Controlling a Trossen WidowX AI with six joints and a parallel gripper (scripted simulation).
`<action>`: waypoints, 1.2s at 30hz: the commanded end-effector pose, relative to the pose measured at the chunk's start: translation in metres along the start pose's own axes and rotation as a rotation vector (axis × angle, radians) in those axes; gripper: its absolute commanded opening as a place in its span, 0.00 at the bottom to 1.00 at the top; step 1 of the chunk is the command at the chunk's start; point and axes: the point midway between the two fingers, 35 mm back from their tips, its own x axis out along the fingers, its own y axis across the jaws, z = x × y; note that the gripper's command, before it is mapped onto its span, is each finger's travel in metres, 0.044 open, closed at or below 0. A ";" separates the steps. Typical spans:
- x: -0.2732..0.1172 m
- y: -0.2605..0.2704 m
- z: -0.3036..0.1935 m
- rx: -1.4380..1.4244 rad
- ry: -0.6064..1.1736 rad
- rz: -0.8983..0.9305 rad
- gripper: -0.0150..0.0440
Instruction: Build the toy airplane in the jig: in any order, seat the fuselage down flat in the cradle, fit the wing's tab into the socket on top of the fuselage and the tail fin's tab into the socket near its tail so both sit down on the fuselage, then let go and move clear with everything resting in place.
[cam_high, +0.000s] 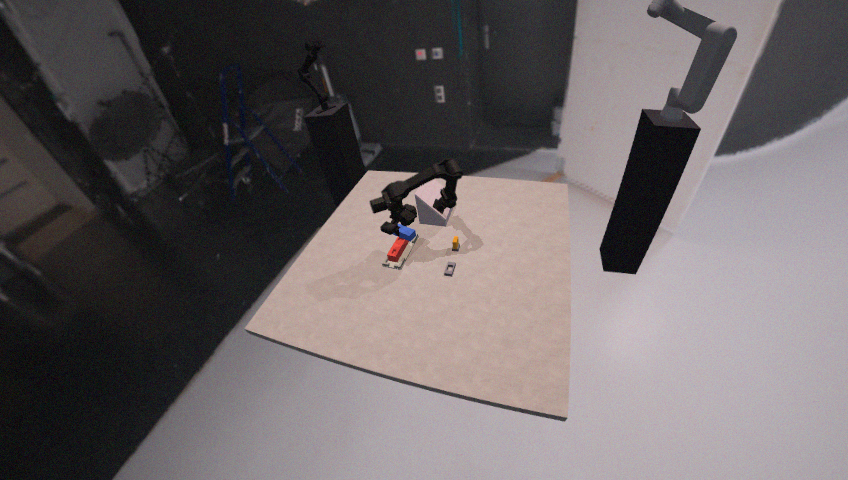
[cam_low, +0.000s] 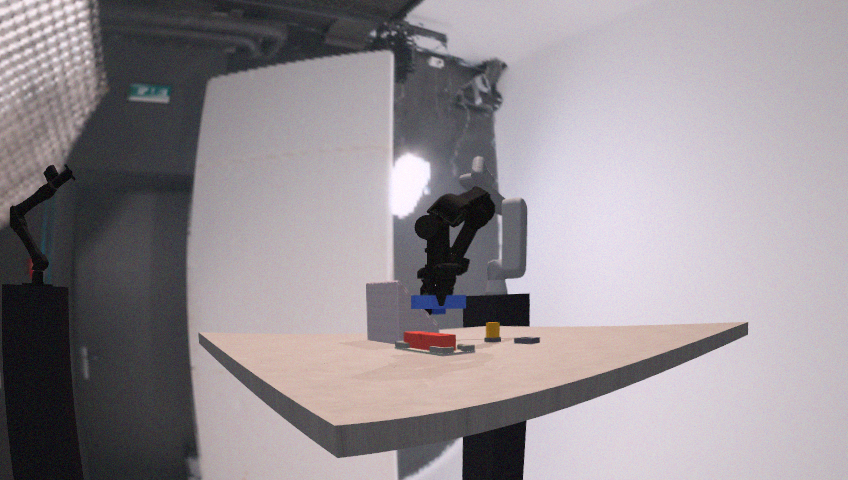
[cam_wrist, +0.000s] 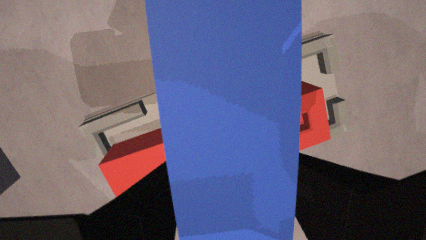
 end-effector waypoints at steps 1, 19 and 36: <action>0.004 0.006 -0.012 -0.076 -0.002 0.004 0.25; 0.014 0.021 -0.036 -0.244 -0.016 0.006 0.57; 0.018 0.021 -0.036 -0.244 -0.016 0.006 0.58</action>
